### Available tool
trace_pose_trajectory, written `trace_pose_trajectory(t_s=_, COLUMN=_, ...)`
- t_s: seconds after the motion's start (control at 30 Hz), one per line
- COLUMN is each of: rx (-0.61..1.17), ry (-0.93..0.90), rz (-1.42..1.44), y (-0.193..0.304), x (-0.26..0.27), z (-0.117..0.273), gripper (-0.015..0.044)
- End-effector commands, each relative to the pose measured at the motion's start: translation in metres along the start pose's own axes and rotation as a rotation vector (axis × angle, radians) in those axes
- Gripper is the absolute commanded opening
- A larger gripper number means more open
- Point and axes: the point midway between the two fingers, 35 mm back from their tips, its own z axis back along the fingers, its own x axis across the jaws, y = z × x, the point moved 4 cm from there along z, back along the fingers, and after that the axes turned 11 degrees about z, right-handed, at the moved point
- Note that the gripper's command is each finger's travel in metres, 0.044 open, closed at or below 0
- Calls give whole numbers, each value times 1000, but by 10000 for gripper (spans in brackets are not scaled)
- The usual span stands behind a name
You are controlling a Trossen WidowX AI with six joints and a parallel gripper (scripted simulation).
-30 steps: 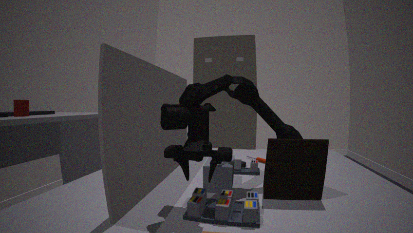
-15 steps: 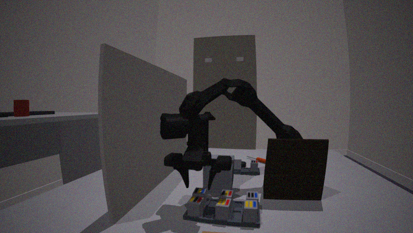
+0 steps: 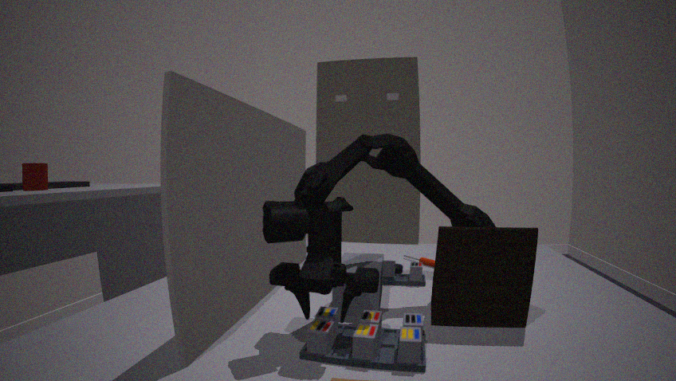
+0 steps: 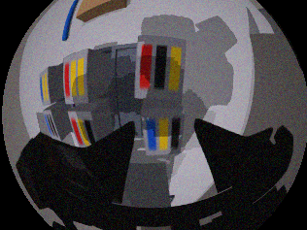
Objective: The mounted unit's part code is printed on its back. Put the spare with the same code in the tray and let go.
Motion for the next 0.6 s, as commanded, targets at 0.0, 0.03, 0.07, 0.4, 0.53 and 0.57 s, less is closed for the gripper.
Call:
trace_pose_trajectory(t_s=0.0, rx=7, ry=-6, rz=8, y=0, x=2, z=-10, gripper=300)
trace_pose_trajectory(t_s=0.03, rx=7, ry=-6, rz=8, y=0, x=3, z=-12, gripper=300)
trace_pose_trajectory(t_s=0.07, rx=7, ry=-6, rz=8, y=0, x=3, z=-13, gripper=300)
trace_pose_trajectory(t_s=0.4, rx=8, ry=-6, rz=7, y=0, x=4, z=-19, gripper=300)
trace_pose_trajectory(t_s=0.53, rx=8, ry=-6, rz=7, y=0, x=4, z=-19, gripper=300)
trace_pose_trajectory(t_s=0.57, rx=4, ry=-7, rz=3, y=0, x=3, z=-18, gripper=274)
